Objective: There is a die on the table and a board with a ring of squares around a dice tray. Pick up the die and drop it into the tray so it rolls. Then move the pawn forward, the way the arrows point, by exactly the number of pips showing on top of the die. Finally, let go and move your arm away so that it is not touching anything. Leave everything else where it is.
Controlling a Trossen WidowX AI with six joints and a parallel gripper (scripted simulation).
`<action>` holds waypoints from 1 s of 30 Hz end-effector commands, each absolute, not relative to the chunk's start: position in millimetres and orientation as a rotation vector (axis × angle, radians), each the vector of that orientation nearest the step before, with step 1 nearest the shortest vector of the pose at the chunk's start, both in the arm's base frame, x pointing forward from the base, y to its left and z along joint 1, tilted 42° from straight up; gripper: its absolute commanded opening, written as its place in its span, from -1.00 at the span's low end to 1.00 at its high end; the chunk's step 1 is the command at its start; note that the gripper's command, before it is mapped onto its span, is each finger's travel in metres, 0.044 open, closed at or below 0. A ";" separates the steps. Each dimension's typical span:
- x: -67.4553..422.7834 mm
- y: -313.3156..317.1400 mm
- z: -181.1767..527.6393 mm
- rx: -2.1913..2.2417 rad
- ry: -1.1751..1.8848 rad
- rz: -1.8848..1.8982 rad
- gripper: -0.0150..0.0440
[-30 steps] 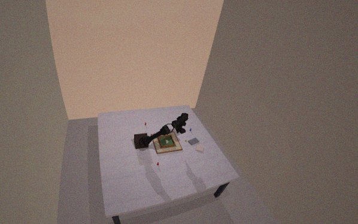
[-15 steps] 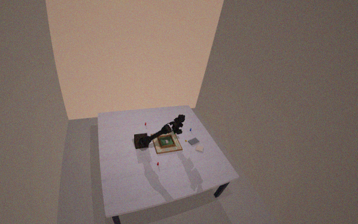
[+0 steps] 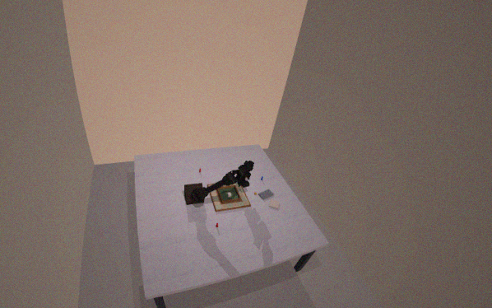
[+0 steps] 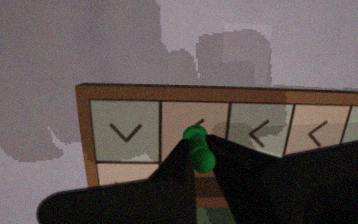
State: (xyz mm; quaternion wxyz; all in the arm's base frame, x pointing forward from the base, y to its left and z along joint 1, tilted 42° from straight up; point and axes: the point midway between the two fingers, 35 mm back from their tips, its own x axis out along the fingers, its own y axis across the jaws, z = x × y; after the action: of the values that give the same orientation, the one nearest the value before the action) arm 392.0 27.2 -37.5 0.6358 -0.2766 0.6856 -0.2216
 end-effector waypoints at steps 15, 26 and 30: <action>392.7 29.9 -34.1 -0.633 1.569 -0.507 0.49; 361.5 73.5 17.1 -0.616 1.566 -0.514 1.00; 303.4 91.1 49.2 -0.581 1.556 -0.537 1.00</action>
State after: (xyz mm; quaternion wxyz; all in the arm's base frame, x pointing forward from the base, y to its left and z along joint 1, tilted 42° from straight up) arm 335.7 77.2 25.5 0.6309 -0.2656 0.6904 -0.2340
